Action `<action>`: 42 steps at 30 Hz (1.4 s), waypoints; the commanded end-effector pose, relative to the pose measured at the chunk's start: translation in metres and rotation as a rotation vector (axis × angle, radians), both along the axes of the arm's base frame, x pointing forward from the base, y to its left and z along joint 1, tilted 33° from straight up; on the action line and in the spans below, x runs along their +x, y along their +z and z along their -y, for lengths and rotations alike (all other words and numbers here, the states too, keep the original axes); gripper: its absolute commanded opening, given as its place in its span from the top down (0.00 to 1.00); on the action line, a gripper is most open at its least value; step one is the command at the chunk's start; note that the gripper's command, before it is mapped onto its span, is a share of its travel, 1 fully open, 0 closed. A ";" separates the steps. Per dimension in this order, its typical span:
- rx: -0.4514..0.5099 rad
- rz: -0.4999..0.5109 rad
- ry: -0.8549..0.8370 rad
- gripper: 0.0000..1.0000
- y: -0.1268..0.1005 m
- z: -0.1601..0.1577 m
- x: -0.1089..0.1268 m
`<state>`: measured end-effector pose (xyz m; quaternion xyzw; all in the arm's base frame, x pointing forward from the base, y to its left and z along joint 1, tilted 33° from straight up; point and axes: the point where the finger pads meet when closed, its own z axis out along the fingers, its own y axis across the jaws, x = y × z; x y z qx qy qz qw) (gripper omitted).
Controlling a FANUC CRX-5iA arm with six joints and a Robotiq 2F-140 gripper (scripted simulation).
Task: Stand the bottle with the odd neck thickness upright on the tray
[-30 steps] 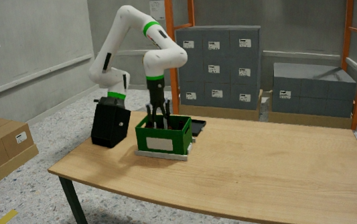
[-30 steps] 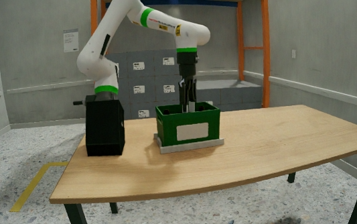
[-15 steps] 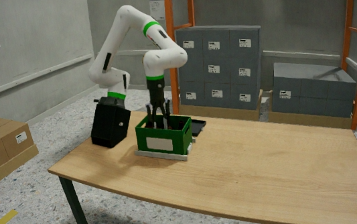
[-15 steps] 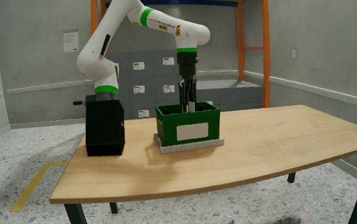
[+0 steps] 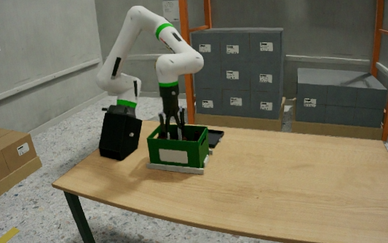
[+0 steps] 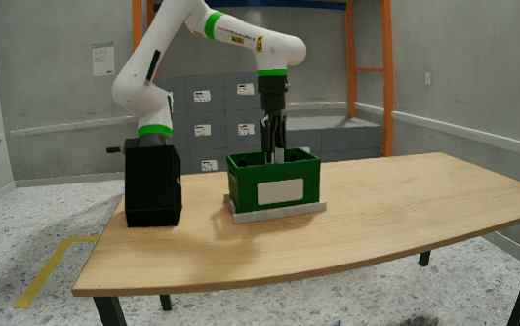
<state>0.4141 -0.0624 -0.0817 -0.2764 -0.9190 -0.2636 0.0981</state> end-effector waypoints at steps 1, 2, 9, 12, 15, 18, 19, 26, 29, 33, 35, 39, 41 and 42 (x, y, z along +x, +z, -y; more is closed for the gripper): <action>-0.001 0.001 0.000 0.56 0.000 0.001 0.000; -0.001 0.001 0.000 0.56 0.000 0.001 0.000; -0.001 0.001 0.000 0.90 0.000 0.001 0.000; -0.001 0.001 0.000 0.90 0.000 0.001 0.000; -0.001 0.001 0.000 0.90 0.000 0.001 0.000; -0.001 0.001 0.000 0.90 0.000 0.001 0.000; -0.001 0.001 0.000 0.90 0.000 0.001 0.000; -0.001 0.001 0.000 0.90 0.000 0.001 0.000; -0.001 0.001 0.000 0.90 0.000 0.001 0.000; -0.001 0.001 0.000 0.90 0.000 0.001 0.000; -0.001 0.001 0.000 0.90 0.000 0.001 0.000; -0.001 0.001 0.000 0.90 0.000 0.001 0.000; -0.001 0.001 0.000 0.90 0.000 0.001 0.000; -0.001 0.001 0.000 0.90 0.000 0.001 0.000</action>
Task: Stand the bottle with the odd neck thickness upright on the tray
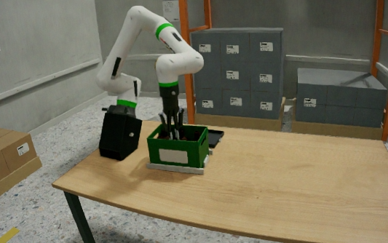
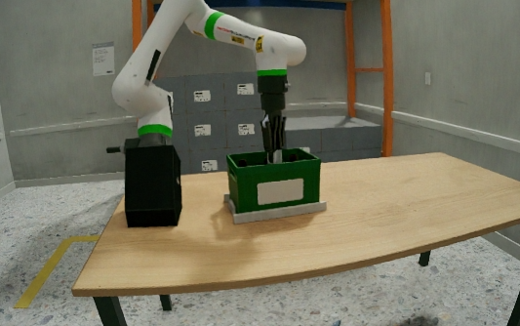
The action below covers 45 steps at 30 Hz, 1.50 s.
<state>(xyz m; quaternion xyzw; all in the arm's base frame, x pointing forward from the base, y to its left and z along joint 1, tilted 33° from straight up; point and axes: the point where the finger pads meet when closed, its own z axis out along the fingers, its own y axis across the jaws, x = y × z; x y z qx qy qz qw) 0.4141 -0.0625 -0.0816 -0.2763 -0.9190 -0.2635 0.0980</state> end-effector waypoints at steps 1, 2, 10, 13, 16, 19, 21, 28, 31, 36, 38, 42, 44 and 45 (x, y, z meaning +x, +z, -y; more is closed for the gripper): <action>-0.001 0.001 0.000 0.90 0.000 0.001 0.000; -0.001 0.001 0.000 0.90 0.000 0.001 0.000; -0.001 0.001 0.000 0.90 0.000 0.001 0.000; -0.001 0.001 0.000 0.90 0.000 0.001 0.000; -0.001 0.001 0.000 0.90 0.000 0.001 0.000; -0.001 0.001 0.000 0.90 0.000 0.001 0.000; -0.001 0.001 0.000 0.90 0.000 0.001 0.000; -0.001 0.001 0.000 0.90 0.000 0.001 0.000; -0.001 0.001 0.000 0.56 0.000 0.001 0.000; -0.001 0.001 0.000 0.56 0.000 0.001 0.000; -0.001 0.001 0.000 0.56 0.000 0.001 0.000; -0.001 0.001 0.000 0.56 0.000 0.001 0.000; -0.001 0.001 0.000 0.56 0.000 0.001 0.000; -0.001 0.001 0.000 0.56 0.000 0.001 0.000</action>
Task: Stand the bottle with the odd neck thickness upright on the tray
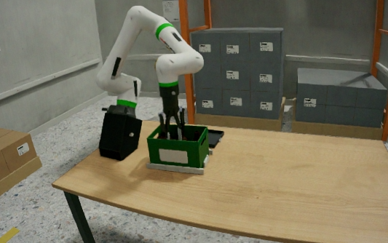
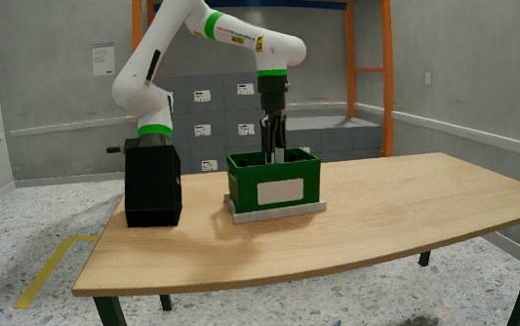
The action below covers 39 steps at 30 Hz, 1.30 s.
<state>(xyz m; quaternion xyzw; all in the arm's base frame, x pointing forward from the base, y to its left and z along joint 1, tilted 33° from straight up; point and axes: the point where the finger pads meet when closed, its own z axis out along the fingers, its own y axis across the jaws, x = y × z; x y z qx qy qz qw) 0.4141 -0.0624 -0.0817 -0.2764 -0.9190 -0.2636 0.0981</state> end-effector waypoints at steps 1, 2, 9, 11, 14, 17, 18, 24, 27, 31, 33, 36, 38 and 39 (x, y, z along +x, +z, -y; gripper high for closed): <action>-0.001 0.001 0.000 0.56 0.000 0.001 0.000; -0.001 0.001 0.000 0.56 0.000 0.001 0.000; -0.001 0.001 0.000 0.56 0.000 0.001 0.000; -0.001 0.001 0.000 0.56 0.000 0.001 0.000; -0.001 0.001 0.000 0.56 0.000 0.001 0.000; -0.001 0.001 0.000 0.56 0.000 0.001 0.000; -0.001 0.001 0.000 0.56 0.000 0.001 0.000; -0.001 0.001 0.000 0.56 0.001 0.001 0.000; -0.001 0.001 0.000 0.56 0.002 0.002 0.001; -0.001 0.001 0.000 0.56 0.006 0.004 0.001; -0.001 0.001 0.000 0.56 0.009 0.006 0.001; -0.001 0.001 0.000 0.56 0.016 0.010 0.001; -0.001 0.001 0.000 0.56 0.021 0.014 0.001; -0.001 0.001 0.000 0.56 0.021 0.014 0.001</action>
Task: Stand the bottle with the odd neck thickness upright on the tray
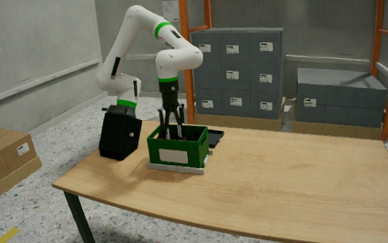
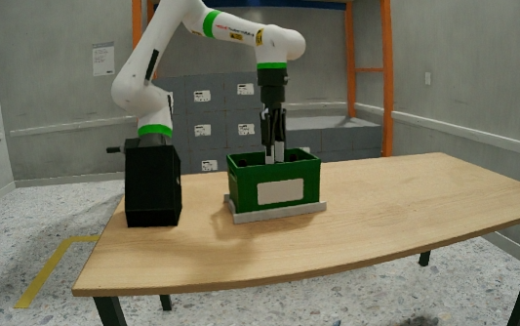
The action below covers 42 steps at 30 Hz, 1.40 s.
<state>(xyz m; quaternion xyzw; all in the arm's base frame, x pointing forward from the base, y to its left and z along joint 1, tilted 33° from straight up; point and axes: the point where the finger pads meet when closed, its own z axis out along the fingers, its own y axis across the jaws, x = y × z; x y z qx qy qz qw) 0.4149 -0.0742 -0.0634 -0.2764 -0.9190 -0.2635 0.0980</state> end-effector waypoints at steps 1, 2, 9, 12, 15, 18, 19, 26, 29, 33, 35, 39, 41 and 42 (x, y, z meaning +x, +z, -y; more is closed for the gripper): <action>-0.001 0.001 0.000 0.56 0.002 0.002 0.000; -0.001 0.001 0.000 0.56 0.005 0.004 0.001; -0.001 0.001 0.000 0.56 0.026 0.017 0.001; -0.001 0.001 0.000 0.56 0.034 0.022 0.002; -0.001 0.001 0.000 0.56 0.041 0.027 0.002; -0.001 0.001 0.000 0.56 0.043 0.028 0.002; -0.001 0.001 0.000 0.56 0.045 0.029 0.002; -0.001 0.001 0.000 0.56 0.053 0.034 0.002; -0.001 0.001 0.000 0.56 0.054 0.035 0.002; -0.001 0.001 0.000 0.90 0.054 0.035 0.002; -0.001 0.001 0.000 0.90 0.054 0.035 0.002; -0.001 0.001 0.000 0.90 0.054 0.035 0.002; -0.001 0.001 0.000 0.90 0.054 0.035 0.002; -0.001 0.001 0.000 0.90 0.054 0.035 0.002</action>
